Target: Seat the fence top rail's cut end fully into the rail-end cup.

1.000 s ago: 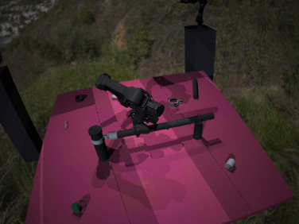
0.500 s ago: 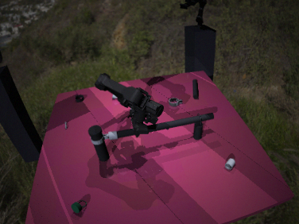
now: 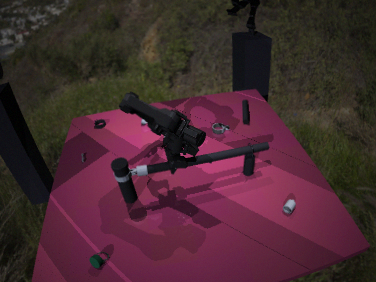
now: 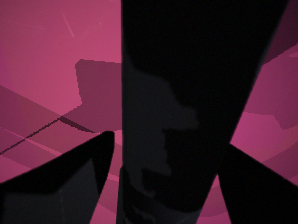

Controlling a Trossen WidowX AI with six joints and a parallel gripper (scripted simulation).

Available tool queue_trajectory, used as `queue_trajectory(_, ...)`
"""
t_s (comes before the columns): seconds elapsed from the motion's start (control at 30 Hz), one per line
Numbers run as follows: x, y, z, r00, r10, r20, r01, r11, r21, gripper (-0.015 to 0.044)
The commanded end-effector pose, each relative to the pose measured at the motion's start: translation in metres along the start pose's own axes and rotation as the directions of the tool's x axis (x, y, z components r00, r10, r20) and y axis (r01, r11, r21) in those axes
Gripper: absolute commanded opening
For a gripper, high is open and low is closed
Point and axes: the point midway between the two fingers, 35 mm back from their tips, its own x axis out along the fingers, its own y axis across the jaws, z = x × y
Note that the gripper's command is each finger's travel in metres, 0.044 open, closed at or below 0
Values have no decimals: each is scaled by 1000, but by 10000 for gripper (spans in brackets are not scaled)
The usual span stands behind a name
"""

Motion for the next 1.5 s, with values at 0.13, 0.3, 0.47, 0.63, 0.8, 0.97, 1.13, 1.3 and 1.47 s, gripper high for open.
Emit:
queue_trajectory(0.13, -24, -3, 14, 999, -30, 18, 31, 999, -37, 440)
queue_trajectory(0.3, -46, -3, 27, 998, -56, 33, 59, 996, -74, 440)
queue_trajectory(0.47, -60, 0, 26, 994, -96, 57, 100, 992, -80, 440)
queue_trajectory(0.63, -84, 5, 25, 984, -148, 99, 156, 984, -84, 440)
queue_trajectory(0.8, -84, 5, 25, 984, -148, 99, 156, 984, -84, 440)
queue_trajectory(0.97, -84, 5, 25, 984, -148, 99, 156, 984, -84, 440)
queue_trajectory(1.13, -84, 5, 25, 984, -148, 99, 156, 984, -84, 440)
queue_trajectory(1.3, -84, 5, 25, 984, -148, 99, 156, 984, -84, 440)
queue_trajectory(1.47, -84, 5, 25, 984, -148, 99, 156, 984, -84, 440)
